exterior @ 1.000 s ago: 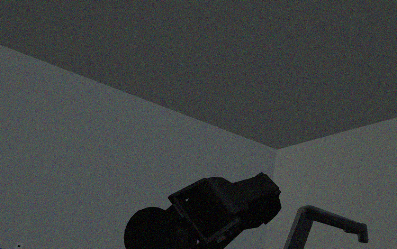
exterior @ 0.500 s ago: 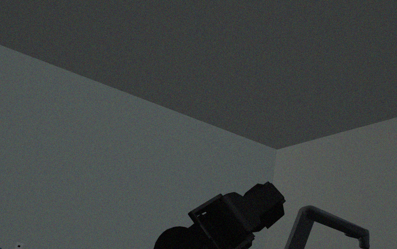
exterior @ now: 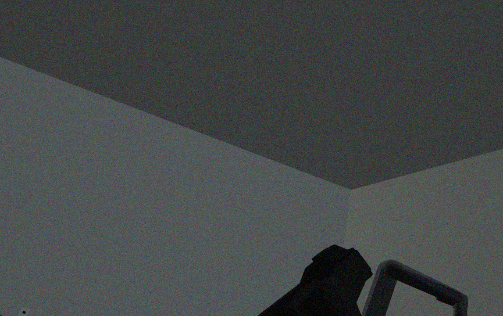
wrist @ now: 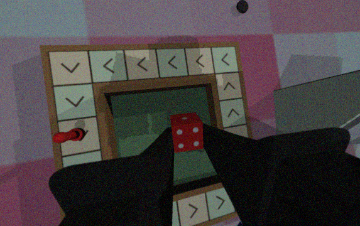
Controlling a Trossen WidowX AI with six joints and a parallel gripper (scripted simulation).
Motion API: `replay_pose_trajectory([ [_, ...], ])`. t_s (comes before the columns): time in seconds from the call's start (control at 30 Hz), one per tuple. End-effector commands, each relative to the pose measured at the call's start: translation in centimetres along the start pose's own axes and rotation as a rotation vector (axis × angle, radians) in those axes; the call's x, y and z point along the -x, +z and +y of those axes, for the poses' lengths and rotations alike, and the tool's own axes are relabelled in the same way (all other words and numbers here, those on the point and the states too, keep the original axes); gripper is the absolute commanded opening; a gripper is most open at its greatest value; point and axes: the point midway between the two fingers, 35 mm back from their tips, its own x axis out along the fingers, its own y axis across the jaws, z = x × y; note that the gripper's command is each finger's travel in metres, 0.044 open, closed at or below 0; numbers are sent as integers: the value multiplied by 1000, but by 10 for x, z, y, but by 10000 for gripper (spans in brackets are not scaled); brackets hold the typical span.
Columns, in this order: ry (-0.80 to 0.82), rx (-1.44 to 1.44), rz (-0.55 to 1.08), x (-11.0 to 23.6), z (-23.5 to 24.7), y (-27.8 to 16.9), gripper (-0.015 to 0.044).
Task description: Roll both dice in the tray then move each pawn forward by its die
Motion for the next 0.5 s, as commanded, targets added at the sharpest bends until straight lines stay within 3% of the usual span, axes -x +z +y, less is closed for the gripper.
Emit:
replay_pose_trajectory([
  [0.0,-7,-11,-137,-3,-3,1,0],
  [0.33,80,-42,-449,-3,-2,0,0],
  [0.47,104,-48,-490,-2,-1,0,0],
])
